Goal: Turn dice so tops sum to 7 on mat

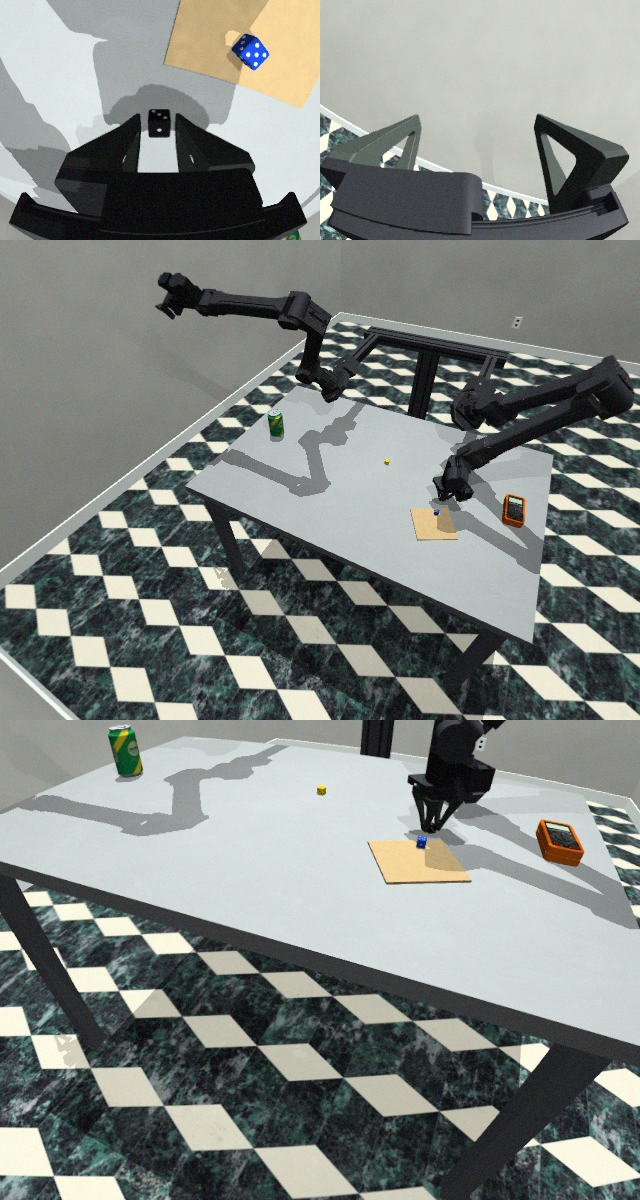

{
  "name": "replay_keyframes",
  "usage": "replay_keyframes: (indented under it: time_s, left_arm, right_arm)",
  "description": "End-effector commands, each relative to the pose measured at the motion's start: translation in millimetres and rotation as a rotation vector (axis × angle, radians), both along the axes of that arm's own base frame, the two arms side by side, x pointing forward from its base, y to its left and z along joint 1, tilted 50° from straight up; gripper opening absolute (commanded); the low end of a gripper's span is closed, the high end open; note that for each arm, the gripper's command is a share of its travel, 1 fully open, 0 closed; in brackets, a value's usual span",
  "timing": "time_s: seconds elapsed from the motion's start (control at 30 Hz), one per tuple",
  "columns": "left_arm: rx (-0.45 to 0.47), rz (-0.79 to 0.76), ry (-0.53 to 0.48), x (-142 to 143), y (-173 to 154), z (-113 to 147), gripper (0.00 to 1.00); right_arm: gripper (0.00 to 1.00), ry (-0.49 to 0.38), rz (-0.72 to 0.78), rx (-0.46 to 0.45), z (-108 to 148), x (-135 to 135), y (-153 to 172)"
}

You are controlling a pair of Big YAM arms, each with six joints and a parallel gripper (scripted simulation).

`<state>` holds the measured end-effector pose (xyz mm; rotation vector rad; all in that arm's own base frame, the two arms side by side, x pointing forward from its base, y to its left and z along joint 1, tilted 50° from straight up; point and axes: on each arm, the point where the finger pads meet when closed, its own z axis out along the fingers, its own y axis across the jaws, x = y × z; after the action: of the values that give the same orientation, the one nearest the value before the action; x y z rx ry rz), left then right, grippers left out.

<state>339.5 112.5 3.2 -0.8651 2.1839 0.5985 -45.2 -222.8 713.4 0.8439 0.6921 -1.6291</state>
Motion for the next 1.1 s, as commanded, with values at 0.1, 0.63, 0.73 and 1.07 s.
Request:
replay_keyframes:
  time_s: [0.1, 0.63, 0.73, 1.07]
  left_arm:
    - [-0.001, 0.006, -0.005, -0.4, 2.7, 0.1, 0.3]
    - [-0.001, 0.006, -0.005, -0.4, 2.7, 0.1, 0.3]
    - [-0.001, 0.006, -0.005, -0.4, 2.7, 0.1, 0.3]
    - [-0.001, 0.006, -0.005, -0.4, 2.7, 0.1, 0.11]
  right_arm:
    - [1.0, 0.007, -0.008, -0.063, 32.2, 1.2, 26.8]
    - [1.0, 0.007, -0.008, -0.063, 32.2, 1.2, 26.8]
    - [1.0, 0.007, -0.008, -0.063, 32.2, 1.2, 26.8]
    - [1.0, 0.007, -0.008, -0.063, 32.2, 1.2, 26.8]
